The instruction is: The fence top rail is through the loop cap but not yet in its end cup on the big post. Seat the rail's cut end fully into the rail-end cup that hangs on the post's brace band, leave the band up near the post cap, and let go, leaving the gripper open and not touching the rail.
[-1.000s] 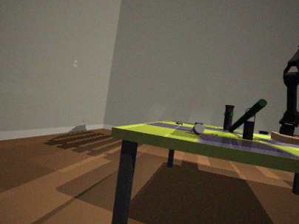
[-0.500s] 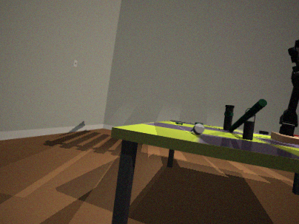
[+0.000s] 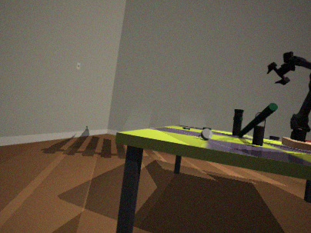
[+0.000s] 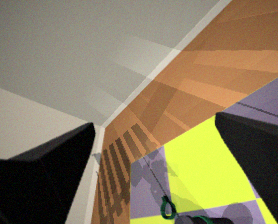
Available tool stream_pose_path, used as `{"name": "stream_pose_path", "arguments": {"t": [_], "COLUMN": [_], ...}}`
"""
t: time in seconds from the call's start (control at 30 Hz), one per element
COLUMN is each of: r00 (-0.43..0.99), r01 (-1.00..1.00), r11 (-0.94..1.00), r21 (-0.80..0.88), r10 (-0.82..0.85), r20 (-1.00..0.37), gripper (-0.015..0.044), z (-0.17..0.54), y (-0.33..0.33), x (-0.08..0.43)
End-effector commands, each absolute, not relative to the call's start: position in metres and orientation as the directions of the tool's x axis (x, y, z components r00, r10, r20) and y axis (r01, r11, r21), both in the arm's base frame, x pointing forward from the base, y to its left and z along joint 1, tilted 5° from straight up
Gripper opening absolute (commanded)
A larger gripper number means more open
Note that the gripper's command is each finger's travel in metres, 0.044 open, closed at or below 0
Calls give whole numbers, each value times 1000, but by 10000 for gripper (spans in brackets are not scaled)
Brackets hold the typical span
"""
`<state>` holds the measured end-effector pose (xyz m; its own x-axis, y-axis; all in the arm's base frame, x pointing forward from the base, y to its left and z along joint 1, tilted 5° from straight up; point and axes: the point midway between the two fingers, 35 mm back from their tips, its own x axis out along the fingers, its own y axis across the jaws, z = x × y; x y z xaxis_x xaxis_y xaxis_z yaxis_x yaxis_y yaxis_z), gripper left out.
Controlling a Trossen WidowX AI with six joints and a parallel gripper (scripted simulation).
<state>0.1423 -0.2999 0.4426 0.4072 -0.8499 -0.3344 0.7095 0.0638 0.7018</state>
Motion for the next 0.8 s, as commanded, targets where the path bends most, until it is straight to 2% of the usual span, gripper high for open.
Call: {"name": "stream_pose_path", "arguments": {"t": [0.0, 0.2, 0.37, 0.6, 0.77], "r00": [512, 617, 661, 606, 494], "r01": [749, 781, 700, 378, 38], "r11": [160, 373, 624, 912, 997], "r21": [643, 501, 346, 159, 66], "r10": [-756, -584, -383, -113, 39], "r20": [-408, -528, -646, -788, -869], "gripper": [440, 440, 440, 440, 440], "z": [417, 374, 328, 268, 227], "y": [-279, -236, -177, -80, -10], "x": [183, 238, 281, 308, 301]}}
